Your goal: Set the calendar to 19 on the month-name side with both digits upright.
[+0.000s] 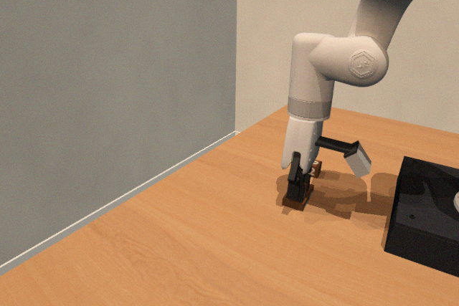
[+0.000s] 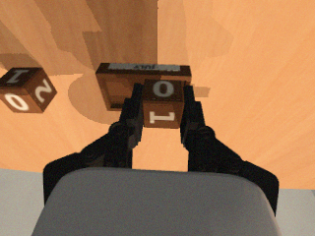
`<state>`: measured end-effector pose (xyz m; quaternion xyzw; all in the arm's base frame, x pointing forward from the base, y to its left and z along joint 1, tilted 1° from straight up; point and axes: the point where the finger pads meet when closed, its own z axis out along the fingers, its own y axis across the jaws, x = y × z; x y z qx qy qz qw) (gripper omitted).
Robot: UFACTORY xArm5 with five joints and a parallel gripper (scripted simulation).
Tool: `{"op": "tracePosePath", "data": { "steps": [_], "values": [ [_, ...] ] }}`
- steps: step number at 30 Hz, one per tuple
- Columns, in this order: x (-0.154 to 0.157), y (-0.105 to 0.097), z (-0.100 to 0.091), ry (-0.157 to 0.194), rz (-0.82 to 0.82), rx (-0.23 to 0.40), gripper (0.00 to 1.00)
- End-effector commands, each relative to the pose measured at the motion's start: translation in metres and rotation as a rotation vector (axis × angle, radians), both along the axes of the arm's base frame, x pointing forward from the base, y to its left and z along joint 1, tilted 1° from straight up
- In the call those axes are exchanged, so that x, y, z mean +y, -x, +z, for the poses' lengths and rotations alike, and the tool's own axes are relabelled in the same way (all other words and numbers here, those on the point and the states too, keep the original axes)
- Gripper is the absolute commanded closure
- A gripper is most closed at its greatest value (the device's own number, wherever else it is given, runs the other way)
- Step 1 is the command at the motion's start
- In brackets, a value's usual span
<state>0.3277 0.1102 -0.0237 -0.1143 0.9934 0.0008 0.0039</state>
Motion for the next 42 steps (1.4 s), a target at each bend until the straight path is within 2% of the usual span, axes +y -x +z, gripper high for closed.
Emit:
{"op": "tracePosePath", "data": {
  "steps": [1,9,11,14,21,24,30,42],
  "values": [
    [0.000,-0.001,0.001,-0.001,0.000,-0.002,0.71],
    [0.000,-0.001,0.004,-0.001,0.000,-0.003,0.71],
    [0.000,-0.001,0.010,-0.001,0.000,-0.003,0.71],
    [0.000,-0.001,0.027,-0.001,0.000,-0.003,0.71],
    [0.001,0.000,0.078,-0.001,0.000,-0.003,0.71],
    [0.001,0.000,0.093,-0.001,0.000,-0.003,0.71],
    [0.001,0.000,0.099,-0.001,0.000,-0.003,0.71],
    [0.001,0.000,0.099,-0.001,0.007,-0.003,0.71]
  ]
}}
